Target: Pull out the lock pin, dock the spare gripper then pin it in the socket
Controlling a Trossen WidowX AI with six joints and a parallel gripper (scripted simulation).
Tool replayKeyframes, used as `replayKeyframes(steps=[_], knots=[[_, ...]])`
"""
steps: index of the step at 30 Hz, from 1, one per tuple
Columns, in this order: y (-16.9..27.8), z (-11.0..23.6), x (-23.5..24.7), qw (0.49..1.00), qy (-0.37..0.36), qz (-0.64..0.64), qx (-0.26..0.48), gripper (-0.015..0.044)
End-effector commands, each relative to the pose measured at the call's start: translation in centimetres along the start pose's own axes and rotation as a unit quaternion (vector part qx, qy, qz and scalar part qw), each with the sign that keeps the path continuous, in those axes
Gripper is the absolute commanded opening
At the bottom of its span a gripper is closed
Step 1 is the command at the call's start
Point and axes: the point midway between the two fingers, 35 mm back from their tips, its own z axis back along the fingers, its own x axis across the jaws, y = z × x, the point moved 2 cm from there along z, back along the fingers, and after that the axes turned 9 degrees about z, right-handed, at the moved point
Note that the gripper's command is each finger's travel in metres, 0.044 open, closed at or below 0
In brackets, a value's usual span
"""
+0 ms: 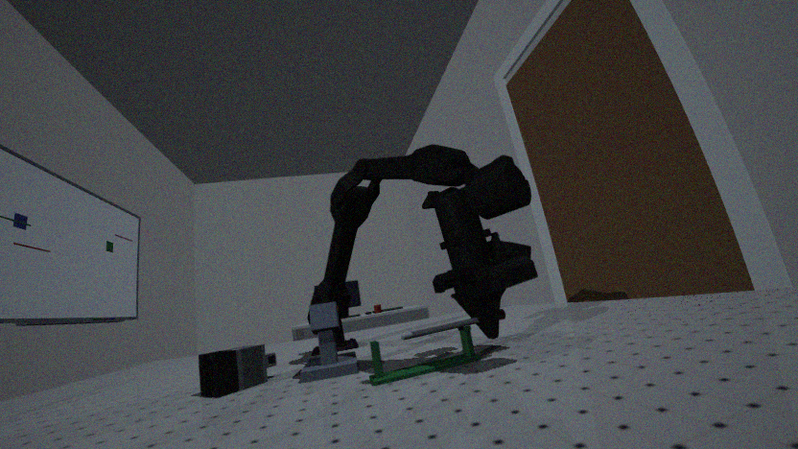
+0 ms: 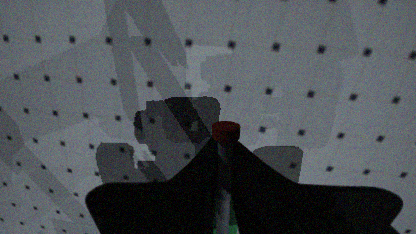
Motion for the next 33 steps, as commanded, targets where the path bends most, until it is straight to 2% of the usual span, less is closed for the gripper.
replayKeyframes(steps=[1,8,12,33], knots=[[0.0,0.0,0.0,1.0,0.0,0.0,0.0,0.0026],[0.0,0.0,0.0,1.0,0.0,0.0,0.0,0.02],[0.0,0.0,0.0,1.0,0.0,0.0,0.0,0.02],[-0.4,4.5,0.6,1.0,-0.017,0.001,0.005,0.02]])
